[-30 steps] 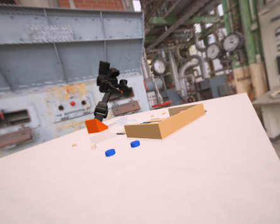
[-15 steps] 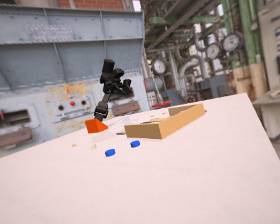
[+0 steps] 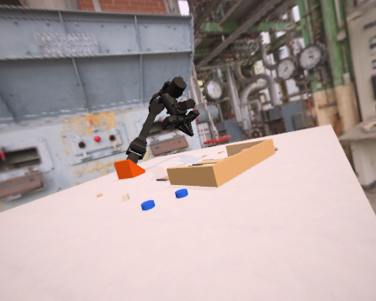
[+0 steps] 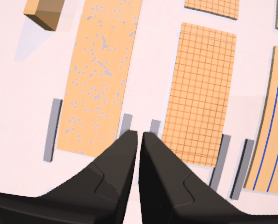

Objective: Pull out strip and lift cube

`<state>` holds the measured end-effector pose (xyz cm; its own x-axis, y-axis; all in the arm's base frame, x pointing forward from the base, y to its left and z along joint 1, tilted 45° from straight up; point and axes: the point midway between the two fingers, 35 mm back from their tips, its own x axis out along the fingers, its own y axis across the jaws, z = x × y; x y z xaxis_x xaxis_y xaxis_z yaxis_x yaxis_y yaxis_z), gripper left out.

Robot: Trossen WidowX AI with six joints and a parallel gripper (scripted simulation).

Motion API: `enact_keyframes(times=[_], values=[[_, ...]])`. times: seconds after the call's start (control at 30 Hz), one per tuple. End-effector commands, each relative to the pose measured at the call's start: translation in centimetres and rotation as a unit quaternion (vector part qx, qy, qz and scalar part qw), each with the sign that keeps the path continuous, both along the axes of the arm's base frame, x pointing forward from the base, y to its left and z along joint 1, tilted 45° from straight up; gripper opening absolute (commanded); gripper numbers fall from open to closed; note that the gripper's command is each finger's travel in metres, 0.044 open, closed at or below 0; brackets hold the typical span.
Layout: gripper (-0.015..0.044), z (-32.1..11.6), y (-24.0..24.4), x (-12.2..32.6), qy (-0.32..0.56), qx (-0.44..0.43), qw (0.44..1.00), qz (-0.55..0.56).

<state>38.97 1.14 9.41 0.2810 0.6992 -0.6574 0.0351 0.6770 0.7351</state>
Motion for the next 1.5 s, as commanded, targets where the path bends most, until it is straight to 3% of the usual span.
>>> enact_keyframes(times=[0.0, 1.47], values=[[0.0000, 0.0, 6.7, 0.0, 0.149, -0.022, 0.981, 0.119], [0.0000, -3.1, 10.1, -0.4, 0.155, -0.023, 0.980, 0.123]])
